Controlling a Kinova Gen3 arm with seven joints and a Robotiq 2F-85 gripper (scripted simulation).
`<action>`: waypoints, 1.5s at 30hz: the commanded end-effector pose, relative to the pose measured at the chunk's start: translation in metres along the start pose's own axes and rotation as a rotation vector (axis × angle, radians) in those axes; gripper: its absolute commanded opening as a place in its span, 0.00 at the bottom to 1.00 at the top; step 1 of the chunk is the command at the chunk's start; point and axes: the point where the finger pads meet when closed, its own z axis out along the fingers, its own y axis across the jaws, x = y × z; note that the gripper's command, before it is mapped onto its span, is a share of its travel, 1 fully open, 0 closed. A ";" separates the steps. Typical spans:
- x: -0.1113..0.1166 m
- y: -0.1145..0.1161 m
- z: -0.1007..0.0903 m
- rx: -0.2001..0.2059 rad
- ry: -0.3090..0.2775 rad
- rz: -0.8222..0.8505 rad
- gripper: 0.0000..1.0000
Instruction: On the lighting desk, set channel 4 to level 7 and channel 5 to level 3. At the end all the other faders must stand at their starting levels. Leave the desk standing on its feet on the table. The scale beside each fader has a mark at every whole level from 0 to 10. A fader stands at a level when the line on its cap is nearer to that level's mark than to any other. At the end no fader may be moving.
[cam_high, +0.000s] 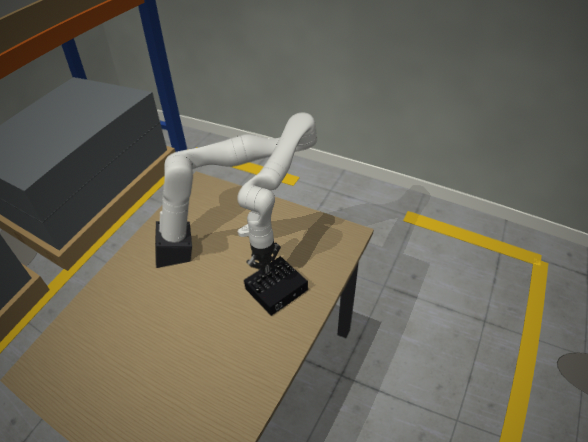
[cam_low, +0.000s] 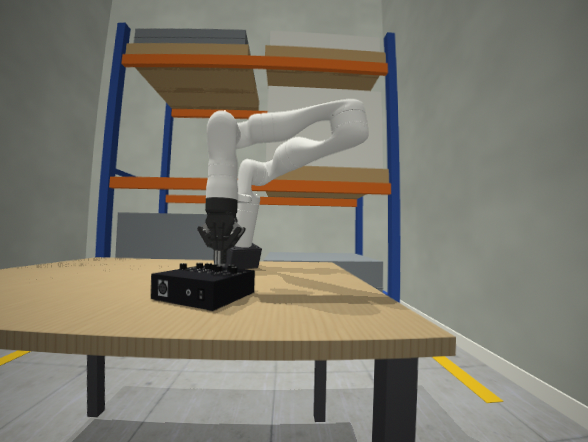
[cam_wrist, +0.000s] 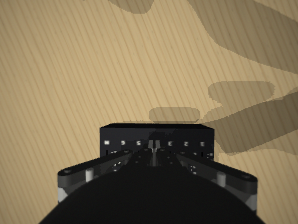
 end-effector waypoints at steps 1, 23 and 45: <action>-0.002 0.000 0.000 0.000 -0.001 0.000 0.00; -0.012 0.000 0.000 0.000 -0.001 0.000 0.00; -0.022 0.000 0.000 0.000 -0.001 0.000 0.00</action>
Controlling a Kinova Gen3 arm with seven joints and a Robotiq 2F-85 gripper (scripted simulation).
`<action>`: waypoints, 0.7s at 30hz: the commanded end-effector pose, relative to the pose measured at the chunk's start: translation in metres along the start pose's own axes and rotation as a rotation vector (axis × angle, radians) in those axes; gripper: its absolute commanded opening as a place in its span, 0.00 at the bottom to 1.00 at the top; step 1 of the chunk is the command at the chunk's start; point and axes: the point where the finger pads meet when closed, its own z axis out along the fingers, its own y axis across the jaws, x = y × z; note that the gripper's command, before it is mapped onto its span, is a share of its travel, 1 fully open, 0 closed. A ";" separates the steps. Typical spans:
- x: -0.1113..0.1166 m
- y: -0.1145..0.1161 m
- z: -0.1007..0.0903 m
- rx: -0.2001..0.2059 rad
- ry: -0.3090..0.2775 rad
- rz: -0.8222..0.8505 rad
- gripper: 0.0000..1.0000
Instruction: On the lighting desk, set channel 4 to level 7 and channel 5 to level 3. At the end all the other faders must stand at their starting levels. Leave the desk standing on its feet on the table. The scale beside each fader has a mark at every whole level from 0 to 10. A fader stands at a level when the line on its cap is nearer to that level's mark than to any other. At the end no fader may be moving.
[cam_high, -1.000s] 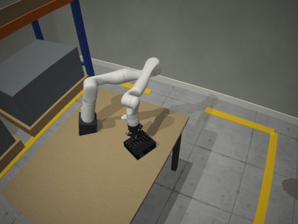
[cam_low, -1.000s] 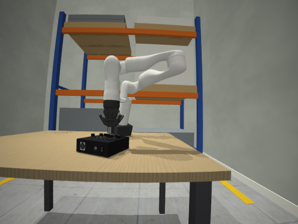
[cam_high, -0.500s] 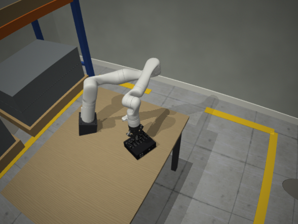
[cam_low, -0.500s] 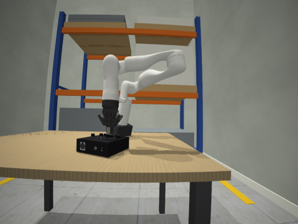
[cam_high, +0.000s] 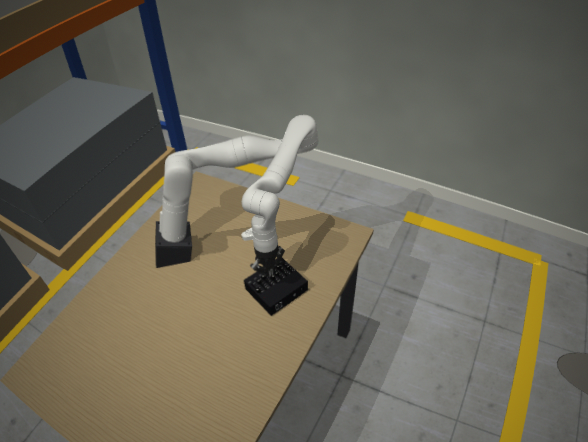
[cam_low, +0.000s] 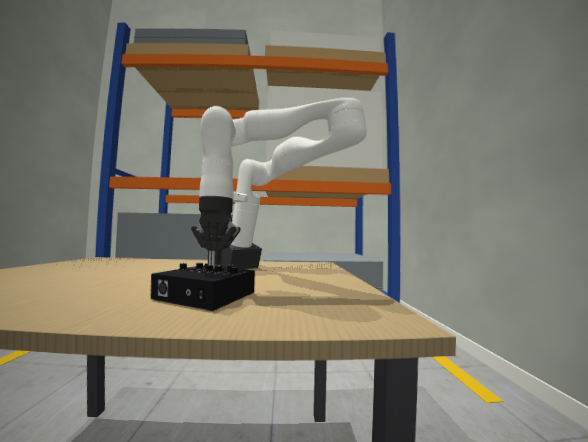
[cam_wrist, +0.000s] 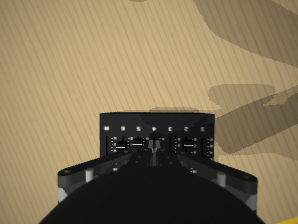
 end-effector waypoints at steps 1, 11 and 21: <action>-0.002 0.000 -0.001 0.000 -0.003 0.000 0.00; -0.005 0.000 -0.001 0.000 -0.003 0.000 0.00; -0.005 0.000 -0.001 0.000 -0.003 0.000 0.00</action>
